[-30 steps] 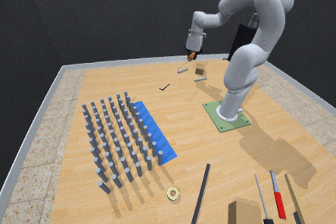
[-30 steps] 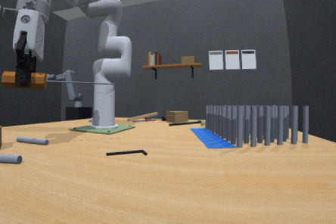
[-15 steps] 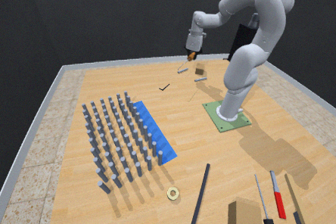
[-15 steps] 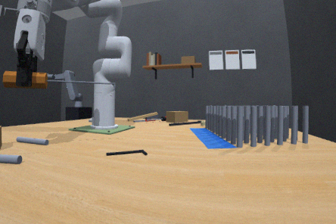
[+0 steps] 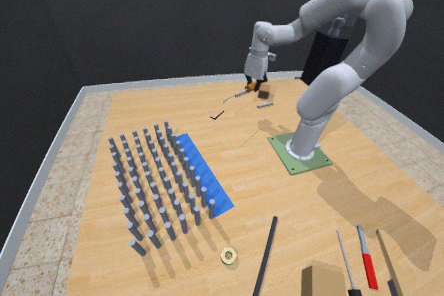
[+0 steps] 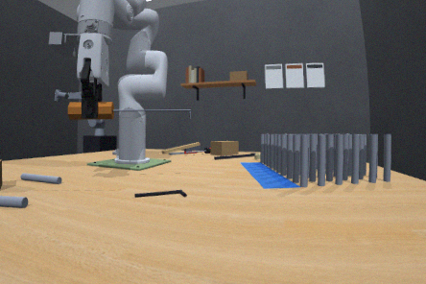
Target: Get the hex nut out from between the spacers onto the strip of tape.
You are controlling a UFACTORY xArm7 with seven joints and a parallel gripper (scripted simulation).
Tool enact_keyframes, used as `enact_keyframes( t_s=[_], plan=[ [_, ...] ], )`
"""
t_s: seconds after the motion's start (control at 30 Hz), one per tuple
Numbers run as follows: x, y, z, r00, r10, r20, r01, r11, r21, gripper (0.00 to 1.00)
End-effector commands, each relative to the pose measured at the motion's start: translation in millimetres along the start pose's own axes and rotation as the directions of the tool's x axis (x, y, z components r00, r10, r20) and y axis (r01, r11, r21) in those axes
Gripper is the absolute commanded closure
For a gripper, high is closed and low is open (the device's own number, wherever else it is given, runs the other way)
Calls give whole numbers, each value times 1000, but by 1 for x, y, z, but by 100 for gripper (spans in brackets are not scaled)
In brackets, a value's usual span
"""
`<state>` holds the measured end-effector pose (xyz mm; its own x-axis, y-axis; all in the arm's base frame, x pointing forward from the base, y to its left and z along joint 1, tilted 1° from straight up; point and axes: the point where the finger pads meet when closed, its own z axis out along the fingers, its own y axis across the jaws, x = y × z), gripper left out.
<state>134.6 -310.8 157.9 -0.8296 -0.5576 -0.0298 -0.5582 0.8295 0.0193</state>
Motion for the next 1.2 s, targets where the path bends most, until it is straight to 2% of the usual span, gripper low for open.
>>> enact_keyframes(
  t_s=[0.0,0.03,0.27,0.5,0.57,0.6,0.9,1.17],
  plan=[
    [-42,27,-4,990,139,-25,-138,990,37,100],
    [-65,44,-1,986,164,-25,-163,986,37,100],
    [-116,80,6,964,266,-22,-265,963,40,100],
    [-170,118,11,961,274,-22,-273,961,39,100],
    [-170,118,11,961,274,-22,-273,961,39,100],
    [-193,134,11,961,274,-22,-273,961,39,100],
    [-263,180,2,961,274,-22,-273,961,39,100],
    [-265,182,2,961,274,-22,-273,961,39,100]
  ],
)
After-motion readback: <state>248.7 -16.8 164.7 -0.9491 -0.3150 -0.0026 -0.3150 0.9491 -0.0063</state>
